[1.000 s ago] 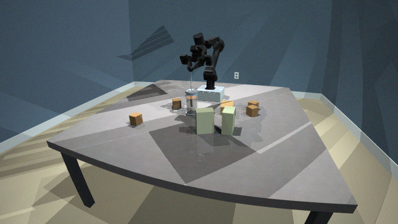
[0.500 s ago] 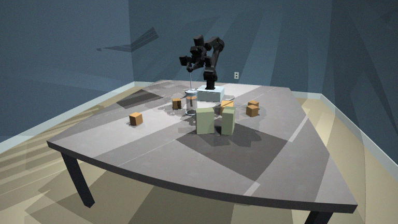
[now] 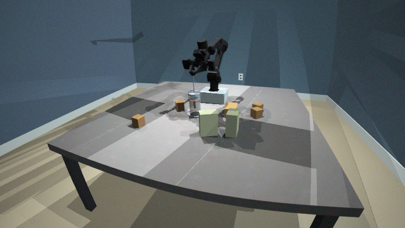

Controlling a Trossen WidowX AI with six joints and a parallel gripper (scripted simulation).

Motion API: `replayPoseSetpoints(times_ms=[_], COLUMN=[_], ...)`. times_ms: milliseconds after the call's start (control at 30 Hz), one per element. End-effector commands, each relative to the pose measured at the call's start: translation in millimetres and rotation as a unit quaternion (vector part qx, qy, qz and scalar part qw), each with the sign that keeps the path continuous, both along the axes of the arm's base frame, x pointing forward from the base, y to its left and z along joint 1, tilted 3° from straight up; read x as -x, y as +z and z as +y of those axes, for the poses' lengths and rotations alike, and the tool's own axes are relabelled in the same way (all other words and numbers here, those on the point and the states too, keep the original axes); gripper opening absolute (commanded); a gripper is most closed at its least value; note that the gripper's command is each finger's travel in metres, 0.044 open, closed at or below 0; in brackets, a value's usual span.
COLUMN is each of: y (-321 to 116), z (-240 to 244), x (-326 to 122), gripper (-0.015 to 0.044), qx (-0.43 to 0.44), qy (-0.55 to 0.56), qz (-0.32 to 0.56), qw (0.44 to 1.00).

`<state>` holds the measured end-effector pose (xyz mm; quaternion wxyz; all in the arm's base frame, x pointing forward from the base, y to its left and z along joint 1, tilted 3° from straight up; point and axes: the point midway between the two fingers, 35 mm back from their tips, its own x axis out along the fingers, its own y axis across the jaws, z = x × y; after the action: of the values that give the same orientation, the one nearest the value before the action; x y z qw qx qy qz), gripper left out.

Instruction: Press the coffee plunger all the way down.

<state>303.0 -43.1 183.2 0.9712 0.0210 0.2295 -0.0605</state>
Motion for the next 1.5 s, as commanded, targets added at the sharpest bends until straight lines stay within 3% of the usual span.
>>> replayPoseSetpoints(times_ms=[0,933,1467], y=[-37,-80,-82], z=[1,1,0], x=[6,-5,-18], gripper=[0.0118,0.0118,0.0118], qx=[-0.008,-0.008,-0.008], qy=[-0.002,-0.002,-0.002], qz=[0.044,0.043,0.043], qw=[0.999,0.999,0.999])
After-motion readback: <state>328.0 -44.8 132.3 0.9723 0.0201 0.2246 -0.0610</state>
